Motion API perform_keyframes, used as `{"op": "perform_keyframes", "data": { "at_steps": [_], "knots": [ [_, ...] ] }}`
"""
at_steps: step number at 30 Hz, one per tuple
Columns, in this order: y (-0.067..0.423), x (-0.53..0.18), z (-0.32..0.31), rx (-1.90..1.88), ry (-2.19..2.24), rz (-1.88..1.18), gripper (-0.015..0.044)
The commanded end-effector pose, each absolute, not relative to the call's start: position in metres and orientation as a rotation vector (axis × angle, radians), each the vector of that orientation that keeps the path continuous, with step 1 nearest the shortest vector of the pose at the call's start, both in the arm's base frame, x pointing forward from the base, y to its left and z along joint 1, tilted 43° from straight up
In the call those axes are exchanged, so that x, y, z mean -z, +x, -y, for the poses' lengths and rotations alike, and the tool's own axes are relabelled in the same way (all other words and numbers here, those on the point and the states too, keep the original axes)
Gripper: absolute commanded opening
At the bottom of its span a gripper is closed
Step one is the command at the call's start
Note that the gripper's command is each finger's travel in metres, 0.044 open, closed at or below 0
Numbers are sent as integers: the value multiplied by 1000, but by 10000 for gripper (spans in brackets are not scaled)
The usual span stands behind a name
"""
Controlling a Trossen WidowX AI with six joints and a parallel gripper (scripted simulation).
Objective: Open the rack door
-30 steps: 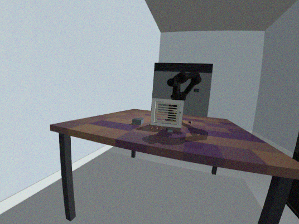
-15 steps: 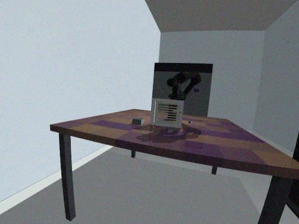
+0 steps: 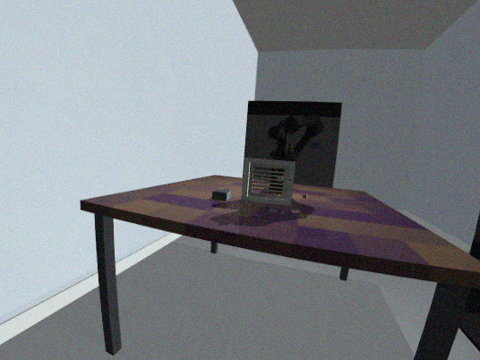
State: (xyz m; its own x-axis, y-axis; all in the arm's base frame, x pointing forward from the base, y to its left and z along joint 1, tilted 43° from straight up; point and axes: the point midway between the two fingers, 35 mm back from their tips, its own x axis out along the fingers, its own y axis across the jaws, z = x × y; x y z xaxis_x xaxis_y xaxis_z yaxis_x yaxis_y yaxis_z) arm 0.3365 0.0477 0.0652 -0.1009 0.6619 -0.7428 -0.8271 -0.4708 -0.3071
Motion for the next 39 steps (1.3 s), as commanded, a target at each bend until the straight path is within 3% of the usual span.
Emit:
{"op": "perform_keyframes", "data": {
  "at_steps": [1, 39],
  "knots": [
    [337, -65, -49, -1777, -1065, -218, 281],
    [337, -65, -49, -870, 280, -1436, 281]
  ]
}}
